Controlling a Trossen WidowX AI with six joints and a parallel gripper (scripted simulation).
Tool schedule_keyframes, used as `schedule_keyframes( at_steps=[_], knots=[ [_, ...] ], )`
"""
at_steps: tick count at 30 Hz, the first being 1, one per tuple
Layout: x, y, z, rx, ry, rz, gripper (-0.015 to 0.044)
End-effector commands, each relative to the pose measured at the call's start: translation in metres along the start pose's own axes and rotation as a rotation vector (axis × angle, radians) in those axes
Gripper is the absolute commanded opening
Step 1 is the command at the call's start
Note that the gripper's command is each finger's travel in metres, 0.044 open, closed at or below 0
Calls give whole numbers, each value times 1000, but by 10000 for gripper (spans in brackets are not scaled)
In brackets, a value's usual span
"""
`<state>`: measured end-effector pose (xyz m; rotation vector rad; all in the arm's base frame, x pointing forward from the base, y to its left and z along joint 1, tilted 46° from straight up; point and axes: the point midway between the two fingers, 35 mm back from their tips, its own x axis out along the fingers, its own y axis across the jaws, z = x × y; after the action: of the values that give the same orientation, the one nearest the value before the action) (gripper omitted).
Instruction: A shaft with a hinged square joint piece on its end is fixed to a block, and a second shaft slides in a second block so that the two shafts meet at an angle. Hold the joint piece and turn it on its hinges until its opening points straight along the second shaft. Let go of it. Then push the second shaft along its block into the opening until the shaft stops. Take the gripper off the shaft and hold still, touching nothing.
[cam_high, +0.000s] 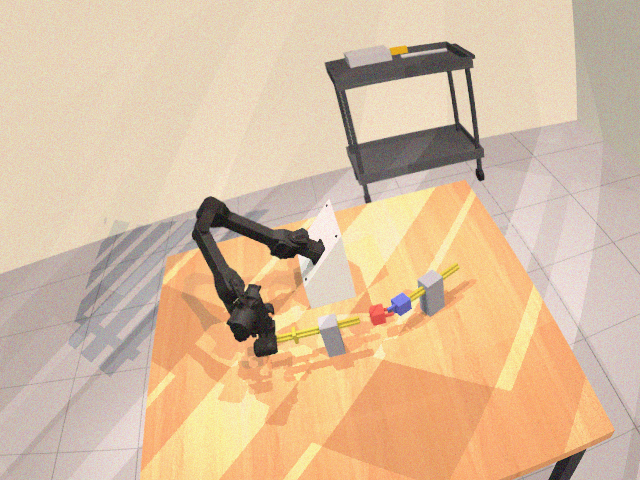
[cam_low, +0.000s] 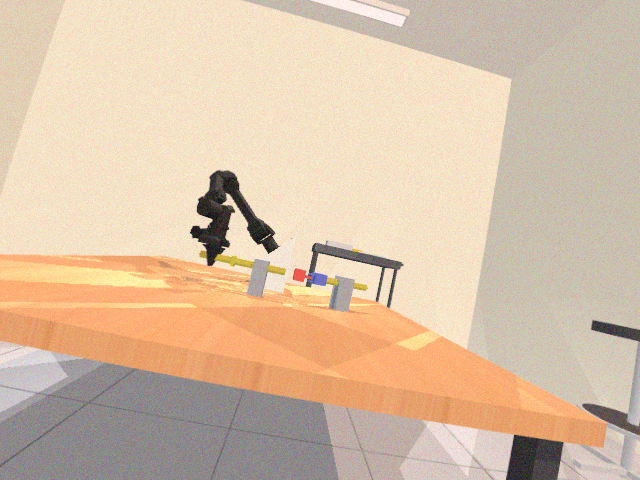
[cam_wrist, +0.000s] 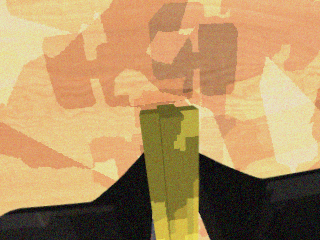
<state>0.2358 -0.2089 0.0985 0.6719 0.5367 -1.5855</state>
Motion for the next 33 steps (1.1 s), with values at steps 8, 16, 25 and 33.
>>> schedule_keyframes(
  at_steps=[8,16,25,33],
  knots=[
    [1,0,-18,0,2,-3,0],
    [1,0,-31,0,3,-4,0],
    [1,0,-46,-1,3,-4,0],
    [1,0,-58,-1,4,-4,0]
  ],
)
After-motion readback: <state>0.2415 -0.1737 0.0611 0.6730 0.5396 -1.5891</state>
